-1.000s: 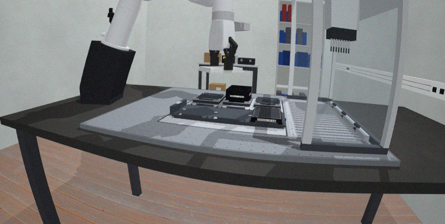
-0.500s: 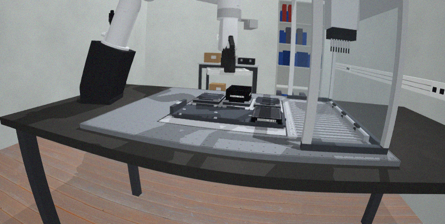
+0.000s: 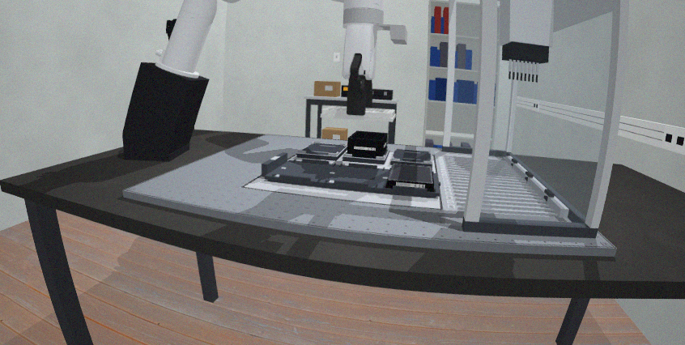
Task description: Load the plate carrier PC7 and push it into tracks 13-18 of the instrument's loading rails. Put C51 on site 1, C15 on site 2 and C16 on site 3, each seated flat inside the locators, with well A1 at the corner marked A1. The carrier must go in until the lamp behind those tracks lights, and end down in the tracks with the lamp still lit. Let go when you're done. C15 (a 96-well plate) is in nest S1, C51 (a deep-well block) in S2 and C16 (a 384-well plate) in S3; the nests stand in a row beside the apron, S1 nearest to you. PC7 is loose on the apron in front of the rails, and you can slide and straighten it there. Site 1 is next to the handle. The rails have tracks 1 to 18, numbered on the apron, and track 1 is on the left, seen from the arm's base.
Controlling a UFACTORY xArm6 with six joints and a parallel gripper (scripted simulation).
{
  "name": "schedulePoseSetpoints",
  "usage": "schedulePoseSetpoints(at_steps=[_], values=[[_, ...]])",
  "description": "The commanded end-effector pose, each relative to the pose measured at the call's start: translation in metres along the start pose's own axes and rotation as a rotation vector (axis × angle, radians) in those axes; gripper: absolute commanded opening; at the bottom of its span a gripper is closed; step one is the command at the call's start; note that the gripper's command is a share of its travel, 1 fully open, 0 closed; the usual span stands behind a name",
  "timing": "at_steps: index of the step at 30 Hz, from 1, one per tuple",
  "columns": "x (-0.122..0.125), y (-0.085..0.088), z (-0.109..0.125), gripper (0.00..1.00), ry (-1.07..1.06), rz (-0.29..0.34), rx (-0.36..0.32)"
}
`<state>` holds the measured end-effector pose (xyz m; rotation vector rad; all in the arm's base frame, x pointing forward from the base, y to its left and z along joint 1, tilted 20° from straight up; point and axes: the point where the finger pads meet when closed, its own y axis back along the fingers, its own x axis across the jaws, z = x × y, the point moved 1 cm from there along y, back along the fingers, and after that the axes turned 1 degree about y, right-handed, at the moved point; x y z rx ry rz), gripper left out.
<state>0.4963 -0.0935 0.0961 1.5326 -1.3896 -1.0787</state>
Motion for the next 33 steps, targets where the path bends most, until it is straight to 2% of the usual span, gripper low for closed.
schedulePoseSetpoints(at_steps=[1,29,33], values=[[0.0009,0.0011,-0.0025,0.00,-0.070,0.003,0.000],[0.0009,0.0011,-0.0025,0.00,-0.936,0.003,0.002],[0.0009,0.0011,-0.0025,0.00,-1.003,0.003,0.002]])
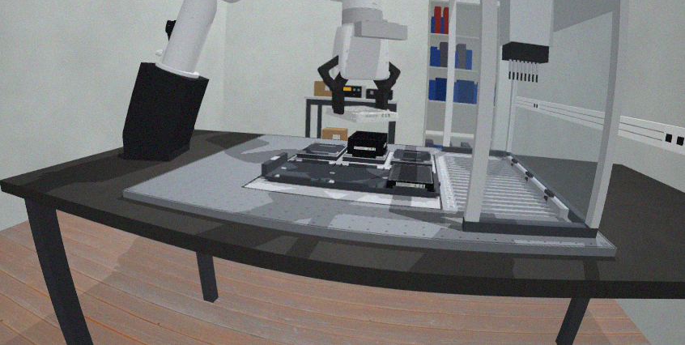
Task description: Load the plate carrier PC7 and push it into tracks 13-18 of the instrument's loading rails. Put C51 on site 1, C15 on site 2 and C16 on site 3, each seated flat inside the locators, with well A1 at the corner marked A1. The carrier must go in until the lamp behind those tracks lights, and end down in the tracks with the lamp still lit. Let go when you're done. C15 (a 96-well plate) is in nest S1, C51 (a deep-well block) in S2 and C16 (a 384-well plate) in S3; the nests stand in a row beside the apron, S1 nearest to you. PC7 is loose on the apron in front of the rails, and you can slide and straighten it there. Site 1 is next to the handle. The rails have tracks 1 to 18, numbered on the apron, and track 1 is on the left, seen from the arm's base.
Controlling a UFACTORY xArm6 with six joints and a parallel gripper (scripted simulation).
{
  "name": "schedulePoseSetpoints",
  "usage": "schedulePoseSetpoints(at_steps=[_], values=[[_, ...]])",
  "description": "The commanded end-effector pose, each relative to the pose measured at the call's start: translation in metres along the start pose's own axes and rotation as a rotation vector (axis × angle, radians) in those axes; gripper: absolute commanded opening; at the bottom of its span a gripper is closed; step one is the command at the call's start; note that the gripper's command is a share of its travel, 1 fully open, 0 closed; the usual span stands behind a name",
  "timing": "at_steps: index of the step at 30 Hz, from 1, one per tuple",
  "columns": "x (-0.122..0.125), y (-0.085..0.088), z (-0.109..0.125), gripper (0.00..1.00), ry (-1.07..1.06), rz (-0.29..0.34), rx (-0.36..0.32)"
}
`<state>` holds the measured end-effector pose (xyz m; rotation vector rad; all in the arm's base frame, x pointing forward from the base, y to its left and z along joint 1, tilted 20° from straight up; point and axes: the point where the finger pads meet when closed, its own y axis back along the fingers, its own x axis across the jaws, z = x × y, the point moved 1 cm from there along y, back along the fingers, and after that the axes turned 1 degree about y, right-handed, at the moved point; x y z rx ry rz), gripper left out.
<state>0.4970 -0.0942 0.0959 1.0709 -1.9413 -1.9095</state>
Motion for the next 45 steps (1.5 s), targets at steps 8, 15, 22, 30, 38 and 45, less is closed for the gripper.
schedulePoseSetpoints(at_steps=[8,15,22,30,38,45], values=[[-0.0015,0.0014,-0.0013,0.00,-0.364,0.022,0.010],[-0.0015,0.0014,-0.0013,0.00,-0.530,0.021,0.012],[-0.0015,0.0014,-0.0013,0.00,-0.668,0.020,0.013],[-0.0015,0.0014,-0.0013,0.00,-0.668,0.020,0.013],[-0.0015,0.0014,-0.0013,0.00,-0.667,0.020,0.013],[-0.0014,-0.0069,-0.0013,0.00,-0.668,0.020,0.013]])
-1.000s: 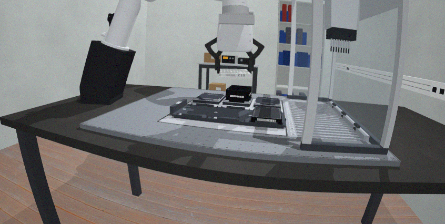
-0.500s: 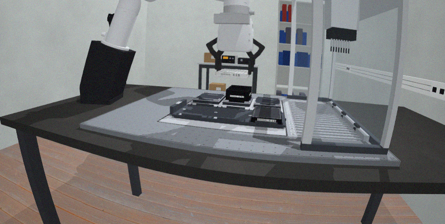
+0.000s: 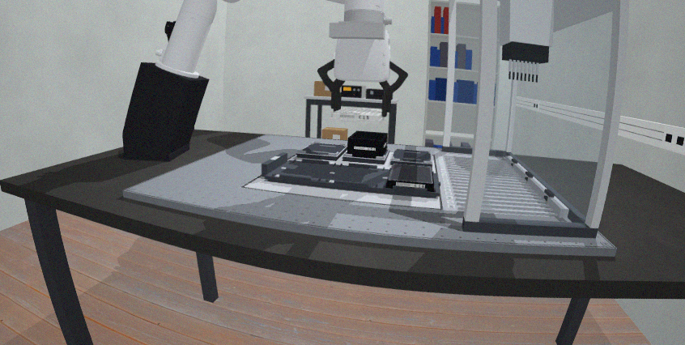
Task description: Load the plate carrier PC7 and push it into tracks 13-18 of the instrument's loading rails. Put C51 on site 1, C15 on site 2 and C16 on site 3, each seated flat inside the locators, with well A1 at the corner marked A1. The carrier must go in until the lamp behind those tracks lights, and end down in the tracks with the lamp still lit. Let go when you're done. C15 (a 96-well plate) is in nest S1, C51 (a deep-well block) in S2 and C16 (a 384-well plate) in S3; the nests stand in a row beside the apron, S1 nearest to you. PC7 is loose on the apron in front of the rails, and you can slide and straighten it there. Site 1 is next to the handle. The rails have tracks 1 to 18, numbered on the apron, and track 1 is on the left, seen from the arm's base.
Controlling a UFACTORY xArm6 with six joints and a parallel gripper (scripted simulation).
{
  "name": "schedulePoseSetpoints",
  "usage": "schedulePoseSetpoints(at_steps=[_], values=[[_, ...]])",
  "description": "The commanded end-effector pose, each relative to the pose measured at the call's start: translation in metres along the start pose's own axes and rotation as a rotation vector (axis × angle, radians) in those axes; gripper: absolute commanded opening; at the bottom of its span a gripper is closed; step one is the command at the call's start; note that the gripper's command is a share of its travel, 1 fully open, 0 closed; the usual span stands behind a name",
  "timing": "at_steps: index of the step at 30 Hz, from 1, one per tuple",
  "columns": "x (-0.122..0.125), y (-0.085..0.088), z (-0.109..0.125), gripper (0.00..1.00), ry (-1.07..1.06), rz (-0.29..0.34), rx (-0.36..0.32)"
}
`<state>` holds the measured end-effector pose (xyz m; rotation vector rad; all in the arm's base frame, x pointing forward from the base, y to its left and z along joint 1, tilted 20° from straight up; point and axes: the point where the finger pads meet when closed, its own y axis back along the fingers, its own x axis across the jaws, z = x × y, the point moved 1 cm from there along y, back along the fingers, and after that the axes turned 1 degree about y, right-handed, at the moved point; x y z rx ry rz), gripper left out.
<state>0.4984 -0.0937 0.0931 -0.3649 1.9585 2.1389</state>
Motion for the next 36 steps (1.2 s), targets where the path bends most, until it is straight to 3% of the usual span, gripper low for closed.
schedulePoseSetpoints(at_steps=[1,36], values=[[-0.001,-0.005,0.000,0.00,0.000,-0.003,0.001],[-0.001,-0.057,0.000,0.00,0.000,-0.003,0.001]])
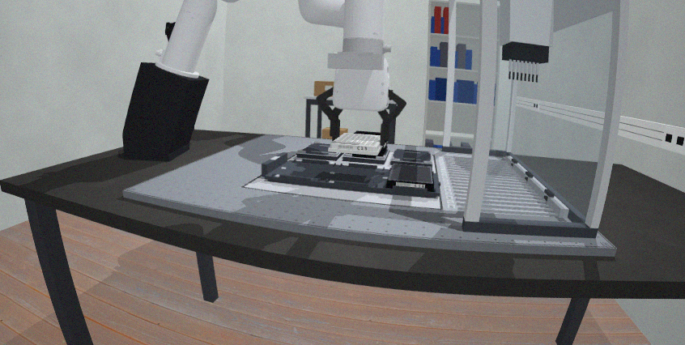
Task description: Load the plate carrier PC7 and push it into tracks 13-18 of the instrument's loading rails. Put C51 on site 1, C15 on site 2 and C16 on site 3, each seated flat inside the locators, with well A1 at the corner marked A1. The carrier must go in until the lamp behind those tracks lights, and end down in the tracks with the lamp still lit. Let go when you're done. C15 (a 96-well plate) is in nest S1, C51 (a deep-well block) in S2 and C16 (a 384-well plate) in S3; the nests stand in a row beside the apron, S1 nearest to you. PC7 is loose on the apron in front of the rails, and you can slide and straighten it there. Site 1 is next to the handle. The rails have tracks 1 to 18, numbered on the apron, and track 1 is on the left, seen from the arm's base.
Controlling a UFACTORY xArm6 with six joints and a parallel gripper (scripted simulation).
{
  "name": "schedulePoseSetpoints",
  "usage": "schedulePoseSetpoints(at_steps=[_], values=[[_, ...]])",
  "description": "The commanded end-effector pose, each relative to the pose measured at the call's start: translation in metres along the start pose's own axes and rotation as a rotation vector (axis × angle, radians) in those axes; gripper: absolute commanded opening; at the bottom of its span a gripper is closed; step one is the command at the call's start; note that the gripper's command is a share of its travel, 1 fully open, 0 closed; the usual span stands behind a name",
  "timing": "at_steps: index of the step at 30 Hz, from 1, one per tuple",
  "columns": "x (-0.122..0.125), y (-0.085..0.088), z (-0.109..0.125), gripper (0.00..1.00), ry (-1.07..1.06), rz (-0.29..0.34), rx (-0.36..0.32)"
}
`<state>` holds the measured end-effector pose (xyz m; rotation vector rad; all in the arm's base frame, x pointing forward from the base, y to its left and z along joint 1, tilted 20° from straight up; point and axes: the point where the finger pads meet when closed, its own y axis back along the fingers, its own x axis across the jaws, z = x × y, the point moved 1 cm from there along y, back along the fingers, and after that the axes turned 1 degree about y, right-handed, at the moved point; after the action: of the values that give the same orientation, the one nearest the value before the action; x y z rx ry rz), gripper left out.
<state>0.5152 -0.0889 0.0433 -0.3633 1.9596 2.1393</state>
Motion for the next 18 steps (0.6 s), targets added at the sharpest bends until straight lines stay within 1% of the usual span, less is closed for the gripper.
schedulePoseSetpoints(at_steps=[1,18], values=[[-0.002,-0.004,0.000,0.00,0.000,-0.005,0.000],[-0.002,-0.029,0.000,0.00,0.000,-0.005,0.000]])
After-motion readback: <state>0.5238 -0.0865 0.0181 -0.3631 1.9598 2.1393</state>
